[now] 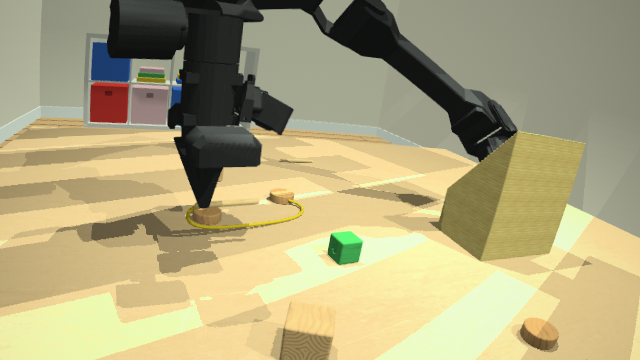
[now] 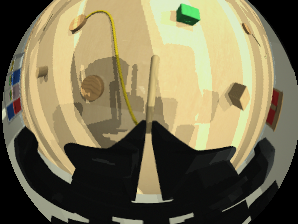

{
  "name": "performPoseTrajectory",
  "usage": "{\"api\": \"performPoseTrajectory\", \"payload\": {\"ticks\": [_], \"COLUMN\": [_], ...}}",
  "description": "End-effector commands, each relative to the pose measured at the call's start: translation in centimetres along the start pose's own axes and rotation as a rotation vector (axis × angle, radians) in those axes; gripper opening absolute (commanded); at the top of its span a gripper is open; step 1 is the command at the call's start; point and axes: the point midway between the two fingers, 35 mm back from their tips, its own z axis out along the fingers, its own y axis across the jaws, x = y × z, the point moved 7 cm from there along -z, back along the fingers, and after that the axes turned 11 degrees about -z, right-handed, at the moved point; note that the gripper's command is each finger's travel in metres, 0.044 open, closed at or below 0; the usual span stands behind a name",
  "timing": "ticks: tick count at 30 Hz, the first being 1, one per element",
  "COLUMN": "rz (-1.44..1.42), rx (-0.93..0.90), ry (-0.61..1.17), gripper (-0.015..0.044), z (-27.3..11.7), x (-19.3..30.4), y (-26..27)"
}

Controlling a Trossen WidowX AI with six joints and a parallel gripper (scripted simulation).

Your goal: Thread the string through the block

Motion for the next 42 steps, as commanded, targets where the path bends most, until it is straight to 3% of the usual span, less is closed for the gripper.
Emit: {"api": "performPoseTrajectory", "payload": {"ticks": [1,42], "rz": [0.0,-0.001], "rx": [-0.006,-0.011], "ry": [0.015,0.034], "gripper": [0.0,0.0], "z": [-0.1,2.4], "x": [0.5,0.7], "y": [0.0,-2.8]}}
